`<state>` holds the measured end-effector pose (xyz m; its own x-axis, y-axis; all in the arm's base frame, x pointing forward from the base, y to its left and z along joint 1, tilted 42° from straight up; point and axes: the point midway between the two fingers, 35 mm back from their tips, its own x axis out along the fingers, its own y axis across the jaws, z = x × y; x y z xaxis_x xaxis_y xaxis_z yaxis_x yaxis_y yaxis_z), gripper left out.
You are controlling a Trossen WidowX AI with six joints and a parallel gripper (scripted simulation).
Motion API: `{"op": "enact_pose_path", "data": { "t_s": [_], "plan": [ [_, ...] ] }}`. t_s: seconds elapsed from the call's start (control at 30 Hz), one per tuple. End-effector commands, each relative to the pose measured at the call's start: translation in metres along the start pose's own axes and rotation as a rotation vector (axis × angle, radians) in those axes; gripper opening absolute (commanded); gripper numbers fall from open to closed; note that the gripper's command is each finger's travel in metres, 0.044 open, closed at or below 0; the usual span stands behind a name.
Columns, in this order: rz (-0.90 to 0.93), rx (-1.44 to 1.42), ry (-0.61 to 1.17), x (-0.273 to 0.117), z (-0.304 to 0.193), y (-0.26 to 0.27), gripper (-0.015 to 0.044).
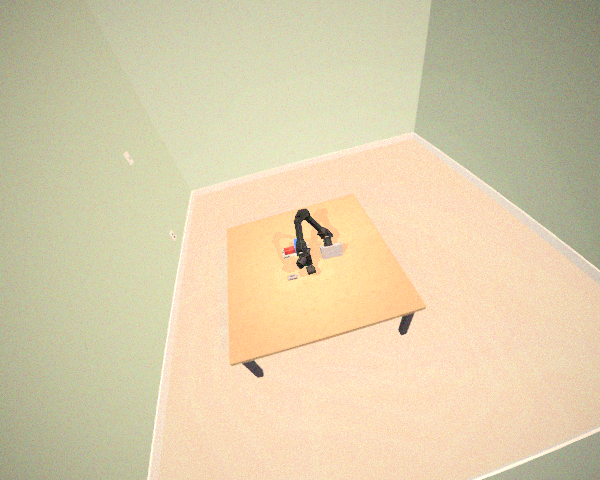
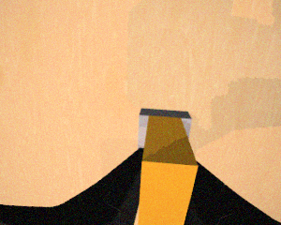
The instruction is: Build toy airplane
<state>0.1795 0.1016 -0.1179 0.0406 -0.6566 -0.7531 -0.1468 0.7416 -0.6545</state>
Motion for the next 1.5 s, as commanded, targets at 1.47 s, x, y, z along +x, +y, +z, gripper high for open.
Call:
{"op": "enact_pose_path", "data": {
  "t_s": [1.47],
  "plan": [
    [0.007, -0.004, -0.008, -0.122, 0.003, 0.003, 0.0]
  ]
}}
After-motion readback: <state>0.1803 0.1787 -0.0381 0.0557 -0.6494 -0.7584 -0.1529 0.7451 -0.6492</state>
